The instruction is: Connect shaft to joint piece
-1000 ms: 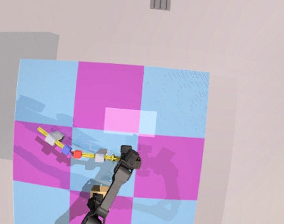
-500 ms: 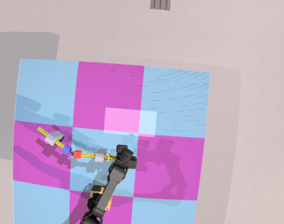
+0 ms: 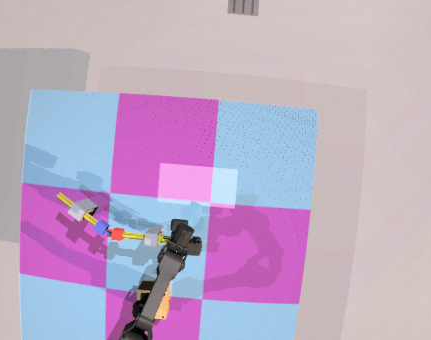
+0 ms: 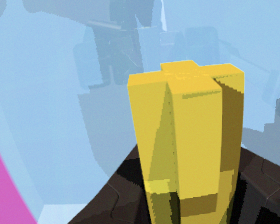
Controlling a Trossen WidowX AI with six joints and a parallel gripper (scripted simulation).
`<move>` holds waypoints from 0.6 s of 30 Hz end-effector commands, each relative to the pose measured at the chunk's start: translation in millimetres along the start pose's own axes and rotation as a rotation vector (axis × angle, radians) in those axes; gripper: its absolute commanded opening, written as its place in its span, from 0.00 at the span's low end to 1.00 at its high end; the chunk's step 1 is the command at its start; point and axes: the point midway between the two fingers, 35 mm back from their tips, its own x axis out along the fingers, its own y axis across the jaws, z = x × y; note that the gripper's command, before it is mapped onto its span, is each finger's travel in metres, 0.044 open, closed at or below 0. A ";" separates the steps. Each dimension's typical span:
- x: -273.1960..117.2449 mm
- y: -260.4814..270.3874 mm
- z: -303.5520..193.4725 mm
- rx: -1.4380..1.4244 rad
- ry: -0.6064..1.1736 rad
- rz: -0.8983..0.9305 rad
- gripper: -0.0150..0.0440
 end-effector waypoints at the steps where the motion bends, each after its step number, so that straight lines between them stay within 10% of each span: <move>1: 0.0 0.0 0.0 0.000 0.000 0.000 0.25; 18: 0.0 0.0 0.0 0.000 0.000 0.000 0.37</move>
